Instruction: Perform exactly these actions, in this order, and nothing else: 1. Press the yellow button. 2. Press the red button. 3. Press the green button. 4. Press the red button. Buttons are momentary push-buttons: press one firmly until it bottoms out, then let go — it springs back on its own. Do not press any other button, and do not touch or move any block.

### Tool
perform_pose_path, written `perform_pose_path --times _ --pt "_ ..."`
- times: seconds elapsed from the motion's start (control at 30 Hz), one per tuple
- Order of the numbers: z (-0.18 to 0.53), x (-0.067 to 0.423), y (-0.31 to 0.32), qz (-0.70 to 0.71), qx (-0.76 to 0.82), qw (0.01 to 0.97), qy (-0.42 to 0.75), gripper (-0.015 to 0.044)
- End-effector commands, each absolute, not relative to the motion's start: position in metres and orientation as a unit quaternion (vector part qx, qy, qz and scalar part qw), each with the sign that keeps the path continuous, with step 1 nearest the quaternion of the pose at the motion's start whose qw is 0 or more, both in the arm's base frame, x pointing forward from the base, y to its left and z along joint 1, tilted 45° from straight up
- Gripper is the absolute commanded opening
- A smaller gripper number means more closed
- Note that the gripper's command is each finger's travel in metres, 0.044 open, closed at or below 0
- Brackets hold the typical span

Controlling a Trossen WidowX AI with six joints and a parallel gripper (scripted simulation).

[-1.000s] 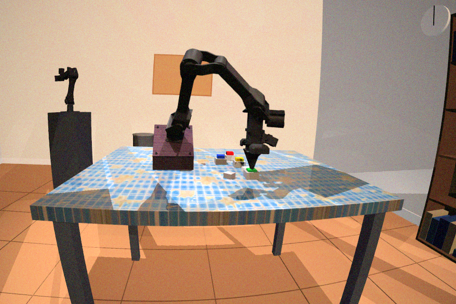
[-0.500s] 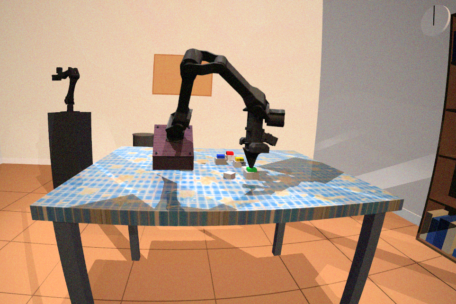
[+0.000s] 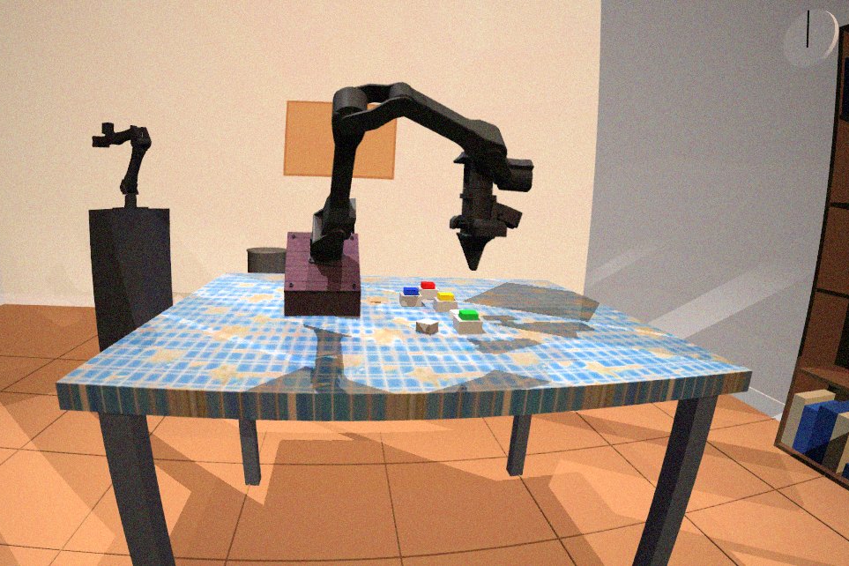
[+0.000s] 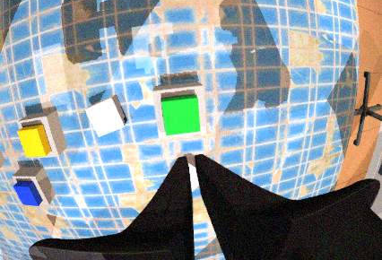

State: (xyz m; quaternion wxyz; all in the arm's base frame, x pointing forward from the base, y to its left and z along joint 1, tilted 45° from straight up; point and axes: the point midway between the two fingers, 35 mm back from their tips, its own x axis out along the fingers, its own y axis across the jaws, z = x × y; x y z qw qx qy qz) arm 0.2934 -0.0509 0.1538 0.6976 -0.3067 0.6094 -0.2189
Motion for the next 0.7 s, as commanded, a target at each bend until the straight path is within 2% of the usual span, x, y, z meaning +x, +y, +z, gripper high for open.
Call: perform_pose_path --times 0.0,0.27,0.5,0.67 --pt "0.157 0.291 -0.047 -0.224 -0.304 0.697 0.610 0.0020" --pt "0.065 0.307 0.063 -0.199 -0.289 0.703 0.618 0.0020" --pt "-0.029 0.262 0.151 -0.211 -0.294 0.699 0.617 0.0020" --pt "-0.052 0.244 0.166 -0.218 -0.298 0.698 0.613 0.0020"
